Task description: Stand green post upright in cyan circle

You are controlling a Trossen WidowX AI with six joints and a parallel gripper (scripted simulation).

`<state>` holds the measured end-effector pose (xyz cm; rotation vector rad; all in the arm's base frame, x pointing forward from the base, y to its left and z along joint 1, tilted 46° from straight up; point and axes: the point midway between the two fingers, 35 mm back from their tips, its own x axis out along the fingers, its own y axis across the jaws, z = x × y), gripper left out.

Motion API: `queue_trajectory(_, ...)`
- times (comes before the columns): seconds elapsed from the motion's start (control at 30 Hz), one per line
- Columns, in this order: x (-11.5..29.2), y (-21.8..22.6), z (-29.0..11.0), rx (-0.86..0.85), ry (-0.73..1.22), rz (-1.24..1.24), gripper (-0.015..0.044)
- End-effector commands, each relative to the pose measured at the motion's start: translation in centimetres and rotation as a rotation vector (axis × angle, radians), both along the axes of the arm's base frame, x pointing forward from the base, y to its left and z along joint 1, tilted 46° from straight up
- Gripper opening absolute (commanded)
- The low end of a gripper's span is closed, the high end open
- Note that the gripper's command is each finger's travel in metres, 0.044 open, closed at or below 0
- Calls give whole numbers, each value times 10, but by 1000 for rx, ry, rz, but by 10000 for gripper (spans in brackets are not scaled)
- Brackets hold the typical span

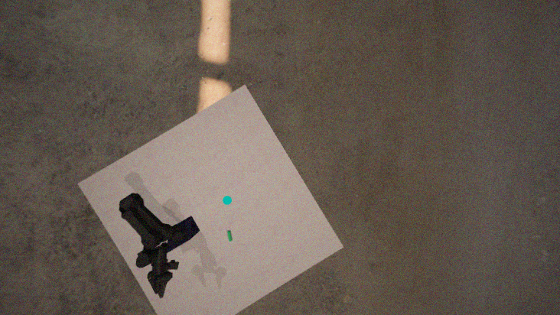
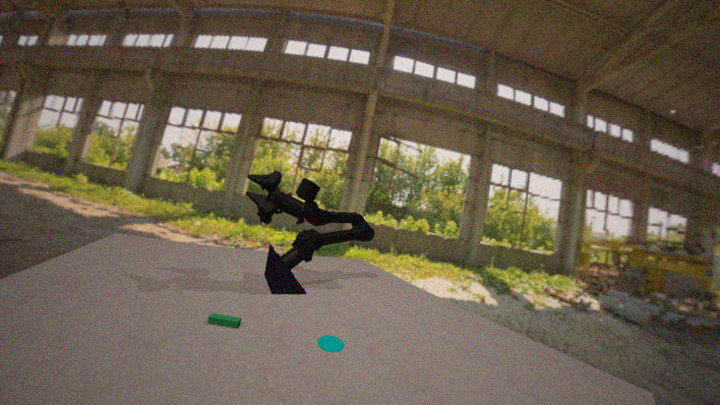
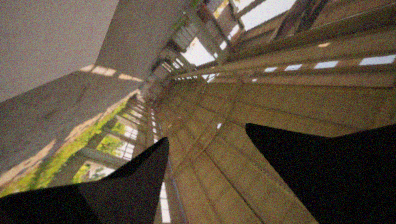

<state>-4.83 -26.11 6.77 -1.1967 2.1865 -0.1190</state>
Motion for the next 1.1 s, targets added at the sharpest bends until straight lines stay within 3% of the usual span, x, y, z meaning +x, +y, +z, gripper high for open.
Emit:
queue_trajectory(0.0, 1, -1, -1, 6, -2, 5, 374)
queue_trajectory(0.2, 37, -19, -19, 204, -70, 149, 233)
queue_trajectory(0.6, 122, -25, -64, 679, -228, 395, 233)
queue_trajectory(1.07, 210, 16, -102, 1271, -393, 498, 233)
